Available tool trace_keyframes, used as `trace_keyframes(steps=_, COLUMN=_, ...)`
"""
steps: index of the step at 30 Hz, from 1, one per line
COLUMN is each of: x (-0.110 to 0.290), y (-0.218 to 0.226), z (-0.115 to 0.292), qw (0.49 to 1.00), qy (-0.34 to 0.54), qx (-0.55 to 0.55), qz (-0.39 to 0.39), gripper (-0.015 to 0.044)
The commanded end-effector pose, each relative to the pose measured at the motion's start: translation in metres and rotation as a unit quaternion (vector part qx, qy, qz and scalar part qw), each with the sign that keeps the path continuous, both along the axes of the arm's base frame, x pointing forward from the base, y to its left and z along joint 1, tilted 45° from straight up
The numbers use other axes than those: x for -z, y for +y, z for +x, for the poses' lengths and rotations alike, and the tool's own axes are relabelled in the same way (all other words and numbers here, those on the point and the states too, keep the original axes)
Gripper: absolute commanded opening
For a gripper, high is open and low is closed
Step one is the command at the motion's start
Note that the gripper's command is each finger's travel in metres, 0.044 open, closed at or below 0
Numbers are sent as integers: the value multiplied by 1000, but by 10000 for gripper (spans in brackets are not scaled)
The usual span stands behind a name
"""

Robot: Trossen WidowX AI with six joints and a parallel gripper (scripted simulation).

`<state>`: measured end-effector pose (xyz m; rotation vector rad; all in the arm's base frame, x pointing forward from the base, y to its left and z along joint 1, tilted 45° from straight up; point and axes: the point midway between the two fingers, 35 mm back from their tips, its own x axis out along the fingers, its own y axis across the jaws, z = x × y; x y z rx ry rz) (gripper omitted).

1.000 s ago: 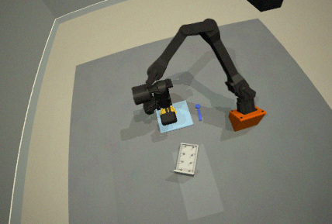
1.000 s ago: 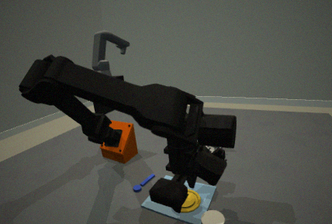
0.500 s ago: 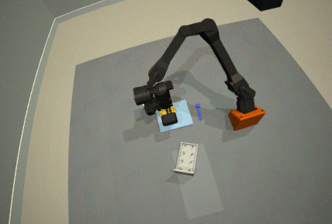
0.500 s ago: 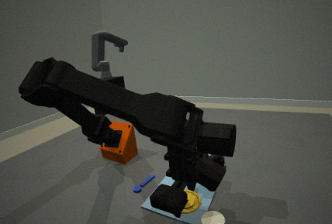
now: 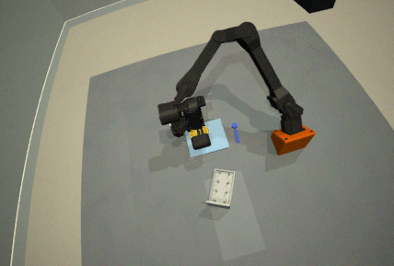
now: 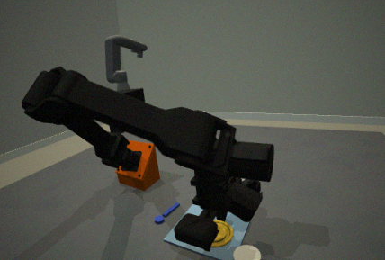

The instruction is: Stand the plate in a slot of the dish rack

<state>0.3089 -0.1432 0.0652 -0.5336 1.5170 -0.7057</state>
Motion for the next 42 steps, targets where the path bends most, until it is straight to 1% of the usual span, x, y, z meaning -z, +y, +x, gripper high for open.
trace_keyframes(steps=1, x=-8, y=9, z=4, qw=1000, qy=1, qx=-6, qz=1, gripper=195)
trace_keyframes(steps=8, x=-33, y=36, z=14, qw=1000, qy=2, qx=-21, qz=5, gripper=12)
trace_keyframes(steps=9, x=-36, y=40, z=15, qw=1000, qy=2, qx=-23, qz=5, gripper=0)
trace_keyframes(steps=35, x=-115, y=120, z=29, qw=998, qy=6, qx=-63, qz=6, gripper=0)
trace_keyframes(steps=38, x=-116, y=123, z=28, qw=998, qy=4, qx=-62, qz=6, gripper=0)
trace_keyframes(steps=42, x=-95, y=146, z=21, qw=999, qy=-26, qx=-22, qz=11, gripper=0)
